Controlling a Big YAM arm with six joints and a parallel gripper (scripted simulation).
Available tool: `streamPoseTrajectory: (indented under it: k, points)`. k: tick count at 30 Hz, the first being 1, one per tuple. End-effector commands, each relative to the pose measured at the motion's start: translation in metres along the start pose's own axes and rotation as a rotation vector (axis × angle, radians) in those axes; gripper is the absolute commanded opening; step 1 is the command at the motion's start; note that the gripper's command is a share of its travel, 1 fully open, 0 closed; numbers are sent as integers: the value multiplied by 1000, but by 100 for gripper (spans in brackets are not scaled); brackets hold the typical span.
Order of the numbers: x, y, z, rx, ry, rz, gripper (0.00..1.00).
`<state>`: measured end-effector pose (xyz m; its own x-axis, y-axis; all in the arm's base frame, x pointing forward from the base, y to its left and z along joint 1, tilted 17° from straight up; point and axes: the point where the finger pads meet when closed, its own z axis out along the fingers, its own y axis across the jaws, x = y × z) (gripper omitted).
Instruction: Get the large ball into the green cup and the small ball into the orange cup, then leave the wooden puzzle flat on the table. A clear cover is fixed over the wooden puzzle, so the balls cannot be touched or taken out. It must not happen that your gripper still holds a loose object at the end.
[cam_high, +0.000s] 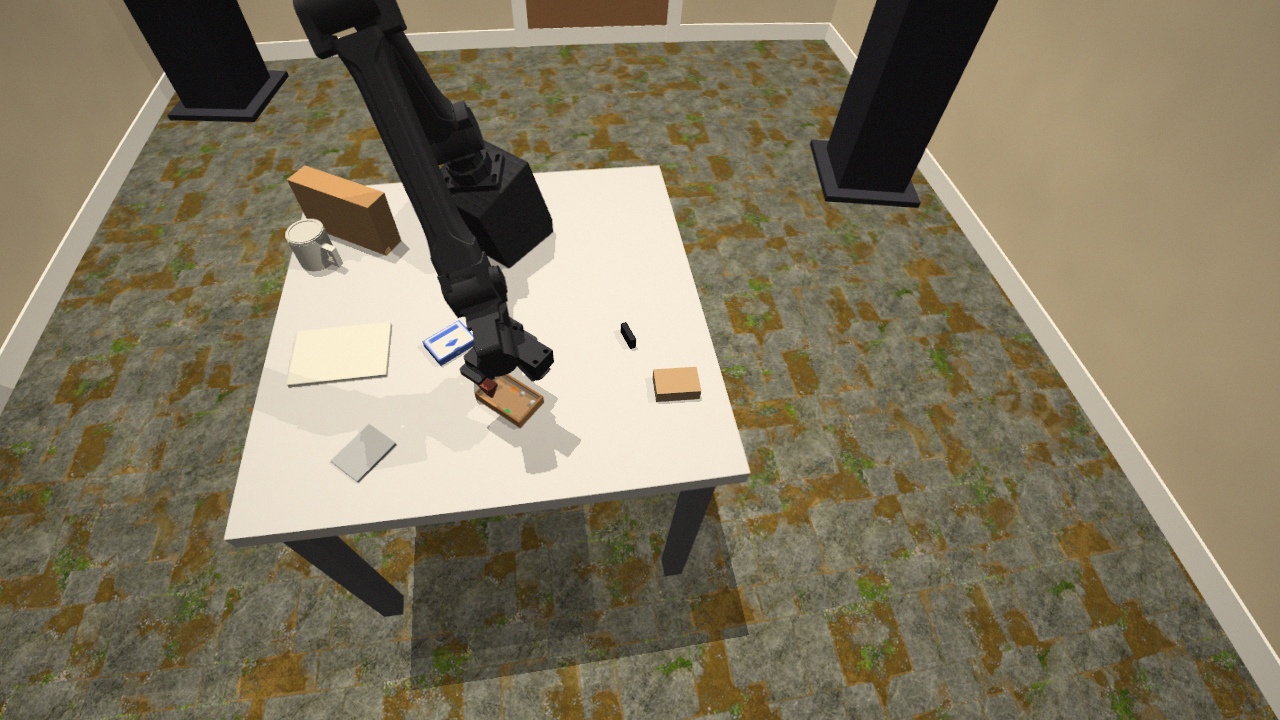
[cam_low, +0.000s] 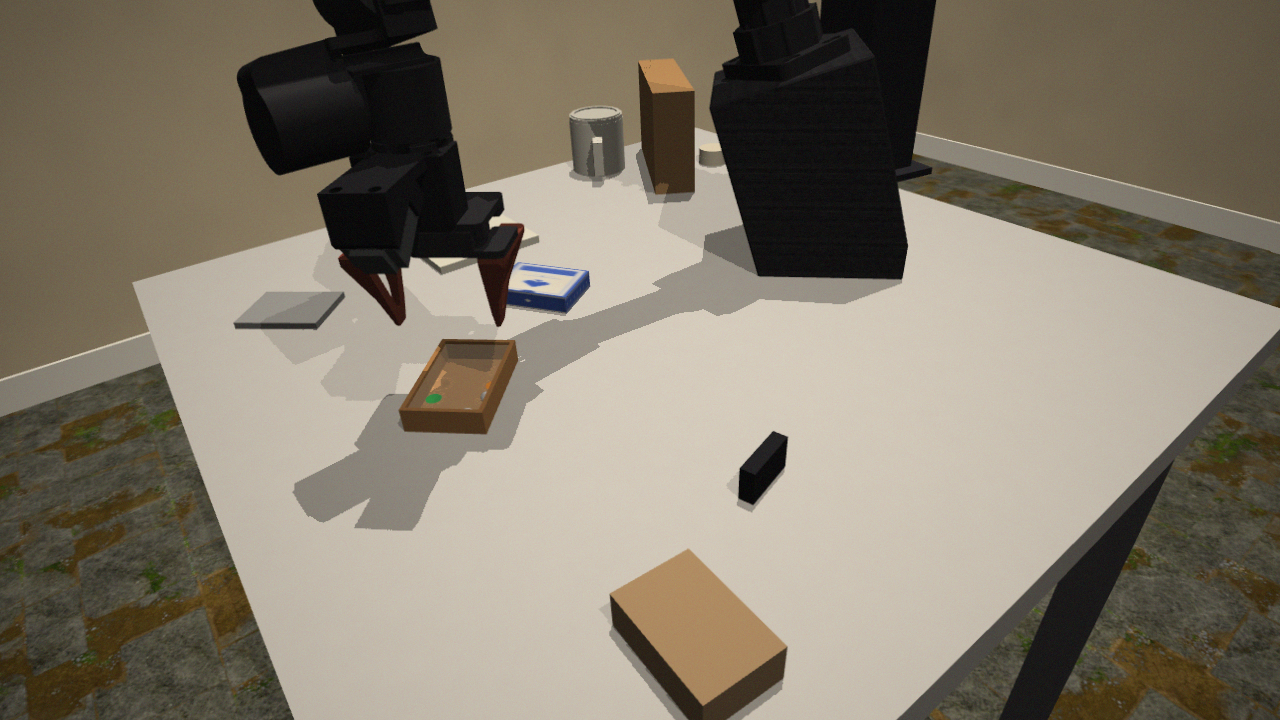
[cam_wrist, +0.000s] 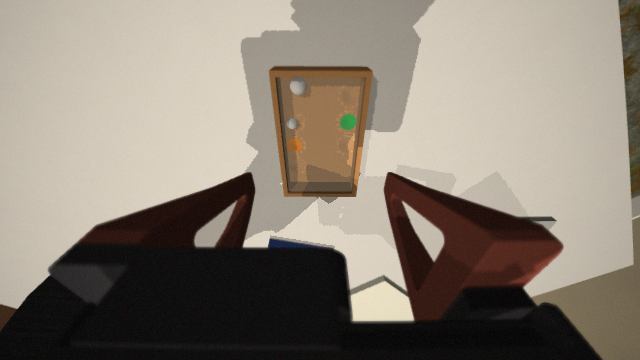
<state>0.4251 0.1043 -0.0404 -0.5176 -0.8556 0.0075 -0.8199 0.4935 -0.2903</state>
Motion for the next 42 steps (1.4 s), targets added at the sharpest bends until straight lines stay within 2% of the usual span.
streamPoseTrajectory:
  k: [1,15,18,32,35,36,42]
  points:
    - [-9,-12,-7,21,-24,19,87]
    - [-7,-13,11,18,-20,10,87]
    - [-9,-16,9,25,-27,16,87]
    - [-9,-15,41,20,-23,9,87]
    - [-7,-15,39,24,-27,16,87]
    - [-6,-12,46,16,-18,10,87]
    - [-7,-13,57,17,-19,9,87]
